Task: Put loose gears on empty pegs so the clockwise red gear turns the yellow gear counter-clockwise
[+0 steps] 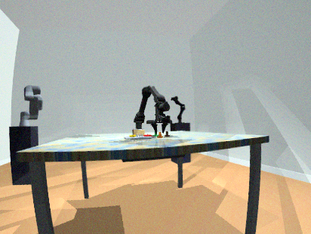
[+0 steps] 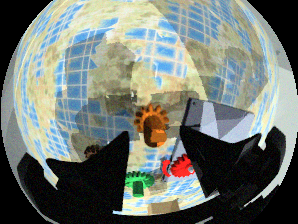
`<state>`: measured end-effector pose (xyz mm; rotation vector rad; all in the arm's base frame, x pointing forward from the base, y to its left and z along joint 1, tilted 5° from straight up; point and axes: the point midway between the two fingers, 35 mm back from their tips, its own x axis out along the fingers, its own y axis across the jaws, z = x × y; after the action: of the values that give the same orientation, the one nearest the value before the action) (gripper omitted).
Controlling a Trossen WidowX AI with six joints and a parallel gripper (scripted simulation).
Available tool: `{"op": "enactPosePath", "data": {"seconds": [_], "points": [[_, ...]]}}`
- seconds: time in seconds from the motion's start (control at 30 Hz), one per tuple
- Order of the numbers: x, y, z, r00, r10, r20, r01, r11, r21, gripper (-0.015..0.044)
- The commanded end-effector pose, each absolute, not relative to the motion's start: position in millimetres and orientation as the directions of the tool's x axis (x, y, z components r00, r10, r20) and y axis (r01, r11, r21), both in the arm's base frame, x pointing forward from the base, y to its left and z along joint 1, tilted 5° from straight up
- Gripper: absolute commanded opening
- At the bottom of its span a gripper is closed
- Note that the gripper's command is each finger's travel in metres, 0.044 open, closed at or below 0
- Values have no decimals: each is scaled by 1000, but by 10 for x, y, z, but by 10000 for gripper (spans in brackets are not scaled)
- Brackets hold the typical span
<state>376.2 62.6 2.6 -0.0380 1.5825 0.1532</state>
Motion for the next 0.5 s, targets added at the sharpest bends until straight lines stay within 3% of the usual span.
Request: {"op": "enactPosePath", "data": {"seconds": [0.0,0.1,0.47], "points": [[3766,632,24,-17,75,-997,-114,991,77,151],[3766,632,24,-17,75,-997,-114,991,77,72],[3768,631,31,-17,75,-997,-114,990,77,0]]}}
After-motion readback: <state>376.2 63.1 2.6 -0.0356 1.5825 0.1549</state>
